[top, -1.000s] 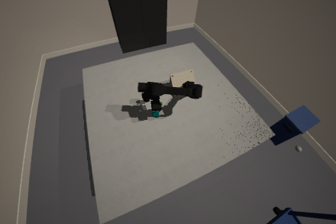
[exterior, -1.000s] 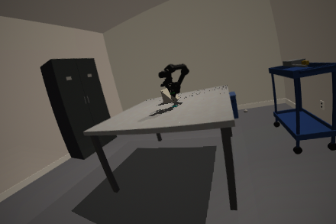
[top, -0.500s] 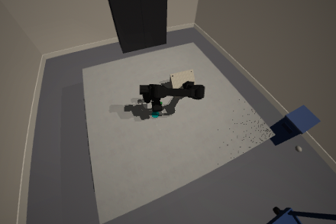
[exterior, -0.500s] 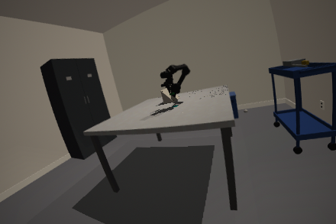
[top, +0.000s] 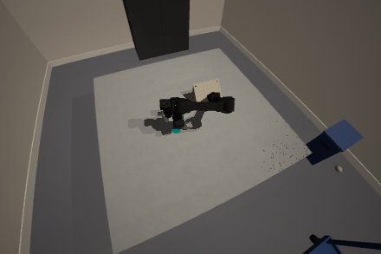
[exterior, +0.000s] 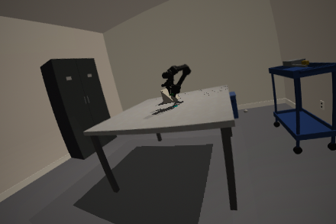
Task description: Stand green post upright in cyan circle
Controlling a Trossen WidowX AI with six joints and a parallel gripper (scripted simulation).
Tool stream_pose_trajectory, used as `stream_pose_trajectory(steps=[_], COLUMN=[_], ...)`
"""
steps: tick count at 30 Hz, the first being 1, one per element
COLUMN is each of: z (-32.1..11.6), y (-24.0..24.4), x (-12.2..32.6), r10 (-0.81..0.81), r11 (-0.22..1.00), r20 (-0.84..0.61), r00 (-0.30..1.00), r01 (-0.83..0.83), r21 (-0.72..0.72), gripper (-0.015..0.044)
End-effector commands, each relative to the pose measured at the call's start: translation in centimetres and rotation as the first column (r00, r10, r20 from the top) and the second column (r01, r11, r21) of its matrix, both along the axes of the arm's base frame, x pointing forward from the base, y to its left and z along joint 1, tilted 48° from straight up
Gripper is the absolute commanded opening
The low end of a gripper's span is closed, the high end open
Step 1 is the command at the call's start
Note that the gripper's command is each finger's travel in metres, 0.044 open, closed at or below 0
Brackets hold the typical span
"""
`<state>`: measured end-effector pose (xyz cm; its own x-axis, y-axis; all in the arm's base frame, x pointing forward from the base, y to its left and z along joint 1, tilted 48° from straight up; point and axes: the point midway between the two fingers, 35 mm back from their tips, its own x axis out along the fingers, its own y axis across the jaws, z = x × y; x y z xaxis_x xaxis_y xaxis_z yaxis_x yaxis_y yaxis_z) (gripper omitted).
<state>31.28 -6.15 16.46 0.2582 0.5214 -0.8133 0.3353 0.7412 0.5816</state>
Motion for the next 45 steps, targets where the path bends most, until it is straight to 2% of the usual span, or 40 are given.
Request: stream_pose_trajectory(steps=[1,45], z=[0.0,-1.4], y=[0.1,0.5], x=[-0.2,-0.1], r10=[-0.009,-0.1], r11=[1.0,0.964], r20=[0.005,0.079], r00=[1.0,0.992], r01=[0.009,0.117], r21=[-0.03,-0.241], gripper=[0.0023,0.0023])
